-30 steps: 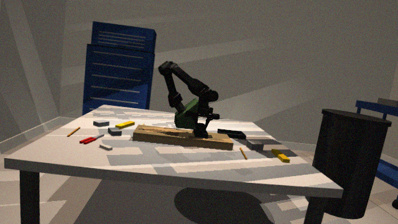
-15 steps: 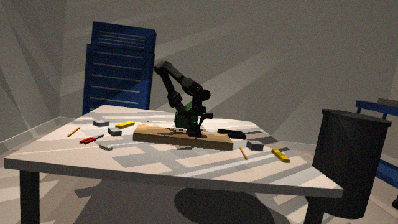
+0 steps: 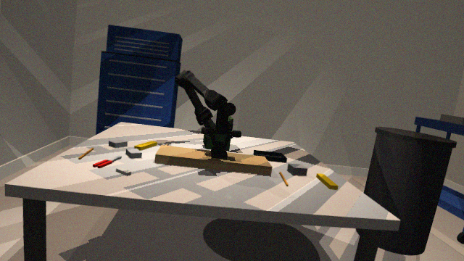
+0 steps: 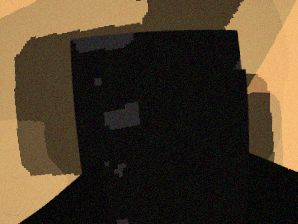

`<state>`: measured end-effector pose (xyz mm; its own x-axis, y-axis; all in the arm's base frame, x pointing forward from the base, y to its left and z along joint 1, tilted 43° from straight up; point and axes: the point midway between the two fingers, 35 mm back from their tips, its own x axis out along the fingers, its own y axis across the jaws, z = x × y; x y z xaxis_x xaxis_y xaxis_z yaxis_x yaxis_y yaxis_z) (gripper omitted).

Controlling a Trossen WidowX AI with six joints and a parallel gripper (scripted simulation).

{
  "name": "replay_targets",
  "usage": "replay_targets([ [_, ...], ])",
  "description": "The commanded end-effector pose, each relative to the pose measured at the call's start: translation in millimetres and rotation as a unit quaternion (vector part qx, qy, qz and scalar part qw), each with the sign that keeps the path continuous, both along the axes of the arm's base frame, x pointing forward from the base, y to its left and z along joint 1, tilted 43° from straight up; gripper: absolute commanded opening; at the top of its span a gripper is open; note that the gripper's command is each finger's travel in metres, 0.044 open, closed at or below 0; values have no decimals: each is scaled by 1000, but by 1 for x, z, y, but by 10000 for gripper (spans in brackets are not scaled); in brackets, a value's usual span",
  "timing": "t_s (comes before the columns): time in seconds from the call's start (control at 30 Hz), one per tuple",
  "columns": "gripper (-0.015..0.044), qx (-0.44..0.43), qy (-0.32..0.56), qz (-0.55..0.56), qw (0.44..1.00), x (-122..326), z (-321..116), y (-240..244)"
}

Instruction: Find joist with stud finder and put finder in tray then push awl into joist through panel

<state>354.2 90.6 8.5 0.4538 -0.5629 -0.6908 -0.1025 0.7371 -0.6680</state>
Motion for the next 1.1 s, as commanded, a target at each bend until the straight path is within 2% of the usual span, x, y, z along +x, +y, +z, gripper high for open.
replay_targets([
  [0.0, 0, -5, -5, -4, 1000, 2, 9, -11],
  [1.07, 0, -7, -5, -4, 1000, 9, 61, -67],
])
